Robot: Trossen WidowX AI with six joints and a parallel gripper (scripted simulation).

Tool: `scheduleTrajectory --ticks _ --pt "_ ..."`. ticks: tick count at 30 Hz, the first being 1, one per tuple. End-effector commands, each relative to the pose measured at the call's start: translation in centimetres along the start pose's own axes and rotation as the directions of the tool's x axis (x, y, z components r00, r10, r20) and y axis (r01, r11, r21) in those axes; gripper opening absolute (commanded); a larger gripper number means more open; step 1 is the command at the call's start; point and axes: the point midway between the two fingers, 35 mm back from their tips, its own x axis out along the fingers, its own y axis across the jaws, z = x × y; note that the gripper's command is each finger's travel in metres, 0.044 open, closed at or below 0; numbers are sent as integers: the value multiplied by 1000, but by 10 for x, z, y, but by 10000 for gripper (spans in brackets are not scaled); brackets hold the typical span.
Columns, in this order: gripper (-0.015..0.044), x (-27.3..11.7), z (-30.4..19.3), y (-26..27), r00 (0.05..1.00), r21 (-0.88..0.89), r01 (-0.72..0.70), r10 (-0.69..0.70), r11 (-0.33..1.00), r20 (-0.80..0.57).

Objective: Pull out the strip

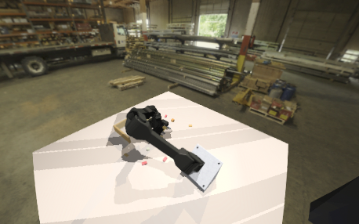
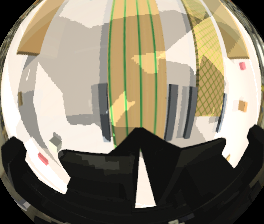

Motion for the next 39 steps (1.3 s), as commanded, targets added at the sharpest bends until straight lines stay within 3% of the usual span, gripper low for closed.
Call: scheduleTrajectory --ticks 1,39 --pt "0 4 -10 1 1000 3 -1 1 1000 -17" --pt "0 5 -69 2 1000 5 -1 1 1000 -20"
